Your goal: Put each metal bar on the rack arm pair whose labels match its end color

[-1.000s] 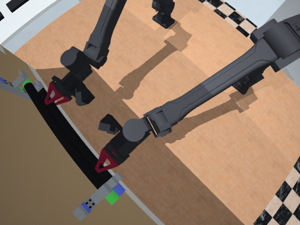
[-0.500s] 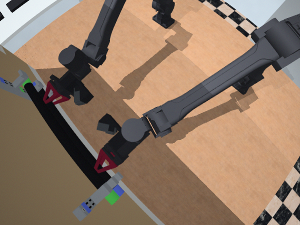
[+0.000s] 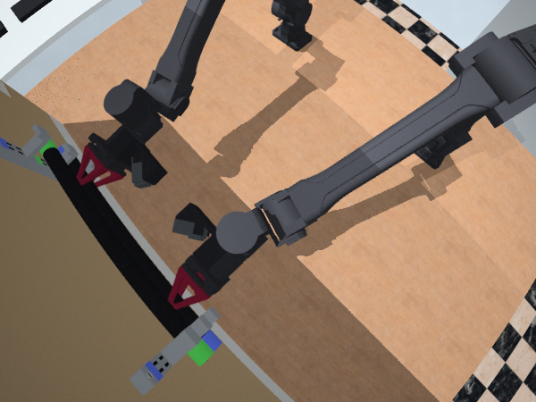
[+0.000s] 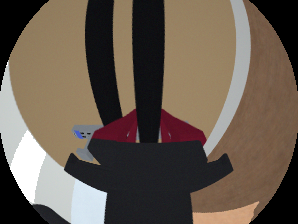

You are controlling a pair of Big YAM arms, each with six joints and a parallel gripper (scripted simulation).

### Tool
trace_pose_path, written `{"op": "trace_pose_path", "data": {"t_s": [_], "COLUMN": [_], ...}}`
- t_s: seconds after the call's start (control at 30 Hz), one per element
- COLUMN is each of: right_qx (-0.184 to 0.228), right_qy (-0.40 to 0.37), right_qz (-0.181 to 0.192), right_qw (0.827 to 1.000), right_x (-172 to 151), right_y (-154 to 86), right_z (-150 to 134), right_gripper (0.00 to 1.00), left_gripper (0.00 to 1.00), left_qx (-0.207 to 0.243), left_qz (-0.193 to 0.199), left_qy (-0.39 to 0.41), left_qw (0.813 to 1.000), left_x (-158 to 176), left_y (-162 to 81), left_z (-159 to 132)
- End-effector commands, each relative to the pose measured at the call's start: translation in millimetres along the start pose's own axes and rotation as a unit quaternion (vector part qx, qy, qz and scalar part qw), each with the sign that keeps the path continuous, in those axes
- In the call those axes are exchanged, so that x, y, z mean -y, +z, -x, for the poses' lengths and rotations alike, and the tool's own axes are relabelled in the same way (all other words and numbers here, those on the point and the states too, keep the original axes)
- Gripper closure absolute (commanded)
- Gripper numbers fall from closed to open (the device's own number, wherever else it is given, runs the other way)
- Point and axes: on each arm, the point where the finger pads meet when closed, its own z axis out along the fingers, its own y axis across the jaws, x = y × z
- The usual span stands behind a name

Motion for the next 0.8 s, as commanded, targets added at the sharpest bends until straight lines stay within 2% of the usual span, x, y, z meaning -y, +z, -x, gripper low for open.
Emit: {"op": "trace_pose_path", "data": {"t_s": [0.0, 0.37, 0.77], "right_qx": [-0.005, -0.005, -0.005], "right_qy": [0.014, 0.014, 0.014], "right_qz": [-0.057, -0.057, -0.057], "right_qw": [0.998, 0.998, 0.998], "right_x": [75, 76, 75], "right_y": [9, 9, -3], "right_z": [-5, -7, -8], "right_gripper": [1.00, 1.00, 1.00], "left_gripper": [1.00, 1.00, 1.00], "left_qx": [-0.008, -0.008, -0.008], "left_qz": [0.053, 0.053, 0.053], "left_qy": [-0.011, -0.011, -0.011], "left_qw": [0.998, 0.998, 0.998], "left_x": [-72, -73, -71], "left_y": [10, 9, -2], "left_z": [-7, -6, -4]}}
